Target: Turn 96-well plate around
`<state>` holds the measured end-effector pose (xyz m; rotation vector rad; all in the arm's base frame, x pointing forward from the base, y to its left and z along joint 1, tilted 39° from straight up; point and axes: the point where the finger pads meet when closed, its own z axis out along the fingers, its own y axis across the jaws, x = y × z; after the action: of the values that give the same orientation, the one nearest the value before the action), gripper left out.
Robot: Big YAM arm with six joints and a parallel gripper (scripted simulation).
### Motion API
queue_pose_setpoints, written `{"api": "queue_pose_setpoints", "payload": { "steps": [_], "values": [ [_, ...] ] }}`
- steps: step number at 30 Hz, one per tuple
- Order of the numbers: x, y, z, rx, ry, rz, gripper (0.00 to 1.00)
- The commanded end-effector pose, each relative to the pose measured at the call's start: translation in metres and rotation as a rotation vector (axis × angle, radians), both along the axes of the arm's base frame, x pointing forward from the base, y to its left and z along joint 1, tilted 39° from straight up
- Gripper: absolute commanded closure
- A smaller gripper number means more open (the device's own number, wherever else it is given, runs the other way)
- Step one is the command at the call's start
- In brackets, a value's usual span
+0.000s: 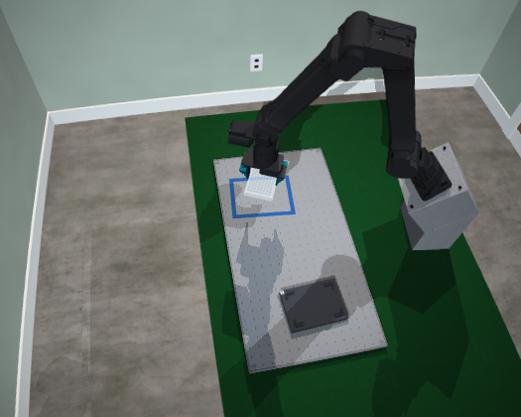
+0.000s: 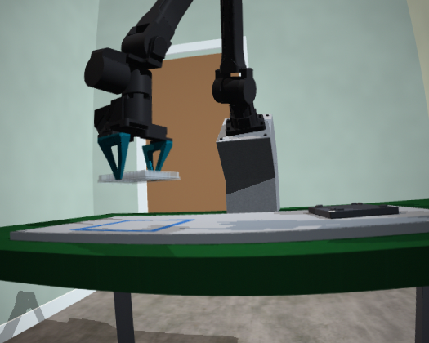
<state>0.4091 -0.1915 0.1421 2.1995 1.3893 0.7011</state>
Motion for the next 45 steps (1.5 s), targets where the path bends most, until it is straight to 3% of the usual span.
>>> {"api": "queue_pose_setpoints", "payload": {
  "steps": [1,21,22,36,38,45],
  "values": [
    [-0.005,-0.007,0.015,-0.016,-0.018,-0.009,1.00],
    [-0.005,-0.007,0.015,-0.016,-0.018,-0.009,1.00],
    [-0.004,0.008,0.009,-0.037,-0.005,0.040,1.00],
    [-0.005,0.051,0.004,-0.344,0.021,0.395,1.00],
    [-0.005,0.051,0.004,-0.344,0.021,0.395,1.00],
    [-0.007,0.074,0.000,-0.491,0.044,0.573,1.00]
  ]
}}
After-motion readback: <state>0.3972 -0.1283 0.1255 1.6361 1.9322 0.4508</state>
